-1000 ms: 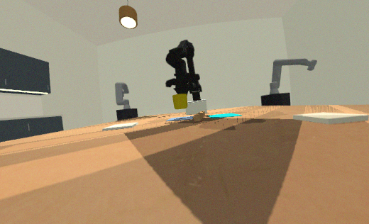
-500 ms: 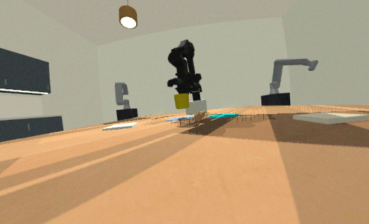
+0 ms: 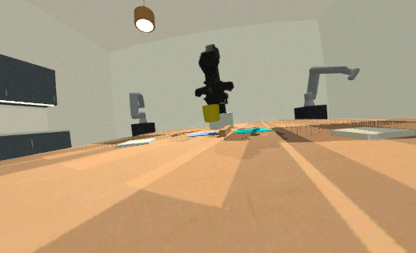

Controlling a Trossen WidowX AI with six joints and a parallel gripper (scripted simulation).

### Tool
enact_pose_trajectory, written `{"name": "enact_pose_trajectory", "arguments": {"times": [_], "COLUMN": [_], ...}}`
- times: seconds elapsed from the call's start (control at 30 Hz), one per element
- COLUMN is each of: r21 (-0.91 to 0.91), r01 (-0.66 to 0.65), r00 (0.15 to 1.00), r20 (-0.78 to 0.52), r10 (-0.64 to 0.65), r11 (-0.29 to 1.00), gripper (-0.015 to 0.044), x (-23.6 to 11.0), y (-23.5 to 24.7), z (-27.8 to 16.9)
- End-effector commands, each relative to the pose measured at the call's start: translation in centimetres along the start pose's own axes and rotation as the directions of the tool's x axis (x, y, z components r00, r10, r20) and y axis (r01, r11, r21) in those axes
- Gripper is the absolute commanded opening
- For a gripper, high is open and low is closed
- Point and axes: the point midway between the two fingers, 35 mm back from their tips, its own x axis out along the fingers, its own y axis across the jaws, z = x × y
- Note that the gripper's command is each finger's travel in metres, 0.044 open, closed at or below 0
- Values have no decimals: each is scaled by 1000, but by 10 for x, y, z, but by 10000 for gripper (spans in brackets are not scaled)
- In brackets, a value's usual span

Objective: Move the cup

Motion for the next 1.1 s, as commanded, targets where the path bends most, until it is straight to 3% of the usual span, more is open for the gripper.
{"name": "enact_pose_trajectory", "arguments": {"times": [0.0, 1.07], "r21": [4, 5], "r01": [1, 0], "r00": [1000, 1000], "r20": [-4, 1], "r10": [-1, 0], "r11": [1000, 1000], "gripper": [0, 0], "x": [0, -4], "y": [2, 24], "z": [8, 72]}}
